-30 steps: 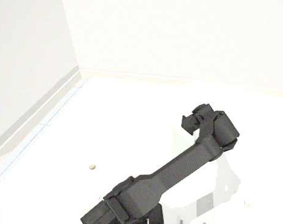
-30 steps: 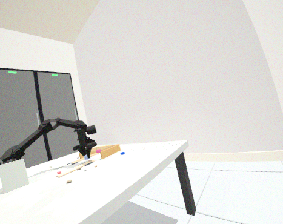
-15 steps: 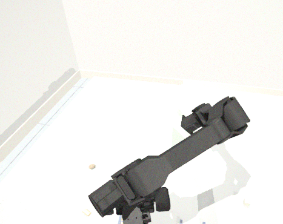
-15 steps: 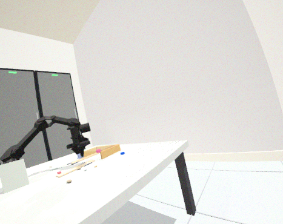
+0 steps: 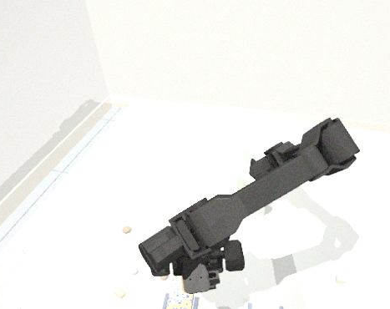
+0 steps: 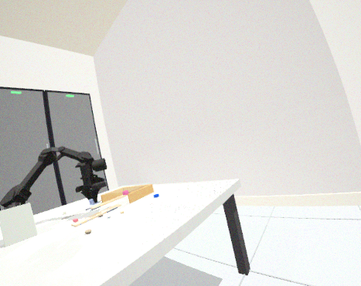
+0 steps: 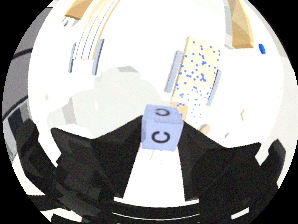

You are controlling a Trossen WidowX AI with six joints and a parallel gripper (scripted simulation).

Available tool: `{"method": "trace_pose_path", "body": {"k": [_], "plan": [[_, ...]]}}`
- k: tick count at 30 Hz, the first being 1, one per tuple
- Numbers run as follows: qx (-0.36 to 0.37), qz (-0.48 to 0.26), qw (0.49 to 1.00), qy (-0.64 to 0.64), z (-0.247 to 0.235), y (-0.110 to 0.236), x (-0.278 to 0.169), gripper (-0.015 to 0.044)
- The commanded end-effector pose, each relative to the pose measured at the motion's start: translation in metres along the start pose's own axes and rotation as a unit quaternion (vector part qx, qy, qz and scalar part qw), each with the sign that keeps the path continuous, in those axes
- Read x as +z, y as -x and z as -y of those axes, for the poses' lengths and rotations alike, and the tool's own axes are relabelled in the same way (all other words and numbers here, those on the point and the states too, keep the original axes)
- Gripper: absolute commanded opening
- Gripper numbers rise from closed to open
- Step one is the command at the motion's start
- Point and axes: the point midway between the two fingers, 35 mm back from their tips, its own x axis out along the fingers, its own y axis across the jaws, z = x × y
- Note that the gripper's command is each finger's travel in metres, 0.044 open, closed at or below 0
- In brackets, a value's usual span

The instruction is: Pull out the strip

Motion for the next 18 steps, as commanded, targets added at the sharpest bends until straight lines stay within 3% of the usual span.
{"method": "trace_pose_path", "body": {"k": [1, 10, 18], "plan": [[0.0, -0.003, 1.0, 0.001, -0.008, -0.001, -0.014, 0.0], [0.0, -0.003, 1.0, 0.001, -0.019, -0.001, -0.03, 0.0], [0.0, -0.003, 1.0, 0.0, -0.019, 0.034, -0.03, 0.0]]}}
